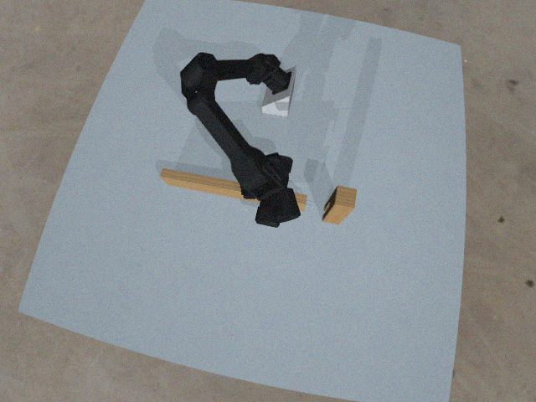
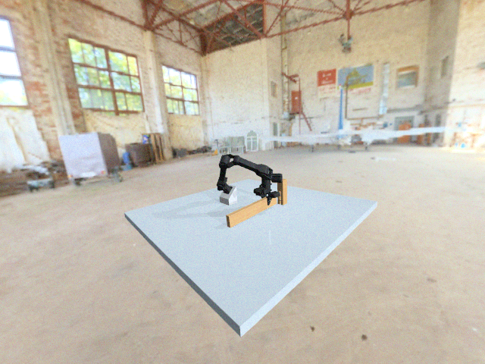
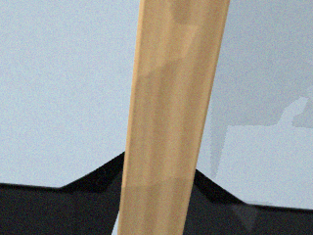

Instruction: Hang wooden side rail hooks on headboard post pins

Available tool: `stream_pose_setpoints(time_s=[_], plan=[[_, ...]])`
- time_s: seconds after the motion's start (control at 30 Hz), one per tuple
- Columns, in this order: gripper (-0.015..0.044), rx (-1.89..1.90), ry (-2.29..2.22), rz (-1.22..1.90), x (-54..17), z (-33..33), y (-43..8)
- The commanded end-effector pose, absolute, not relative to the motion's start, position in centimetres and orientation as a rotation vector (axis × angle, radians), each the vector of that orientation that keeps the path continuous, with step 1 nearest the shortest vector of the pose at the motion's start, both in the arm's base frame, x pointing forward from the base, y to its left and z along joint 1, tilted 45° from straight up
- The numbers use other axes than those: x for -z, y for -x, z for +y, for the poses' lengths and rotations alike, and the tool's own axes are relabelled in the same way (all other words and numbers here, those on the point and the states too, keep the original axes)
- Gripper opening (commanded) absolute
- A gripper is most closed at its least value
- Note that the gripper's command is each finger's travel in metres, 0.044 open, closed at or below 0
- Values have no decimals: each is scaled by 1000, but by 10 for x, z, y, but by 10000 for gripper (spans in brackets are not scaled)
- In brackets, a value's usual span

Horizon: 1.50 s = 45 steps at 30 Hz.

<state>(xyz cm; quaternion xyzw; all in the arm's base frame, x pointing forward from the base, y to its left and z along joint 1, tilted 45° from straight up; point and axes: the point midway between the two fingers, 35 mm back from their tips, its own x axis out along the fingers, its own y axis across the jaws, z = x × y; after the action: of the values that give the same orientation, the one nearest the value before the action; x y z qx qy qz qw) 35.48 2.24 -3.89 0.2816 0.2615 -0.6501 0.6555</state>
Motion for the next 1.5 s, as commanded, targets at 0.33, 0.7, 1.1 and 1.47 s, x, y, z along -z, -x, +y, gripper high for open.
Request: stream_pose_setpoints(time_s=[0.33, 0.7, 1.1, 1.47], plan=[[0, 1464, -640, 597, 40, 28, -354], [0, 1464, -640, 597, 41, 29, -355], [0, 1464, -640, 597, 41, 30, -355], [0, 1464, -640, 597, 42, 31, -354]])
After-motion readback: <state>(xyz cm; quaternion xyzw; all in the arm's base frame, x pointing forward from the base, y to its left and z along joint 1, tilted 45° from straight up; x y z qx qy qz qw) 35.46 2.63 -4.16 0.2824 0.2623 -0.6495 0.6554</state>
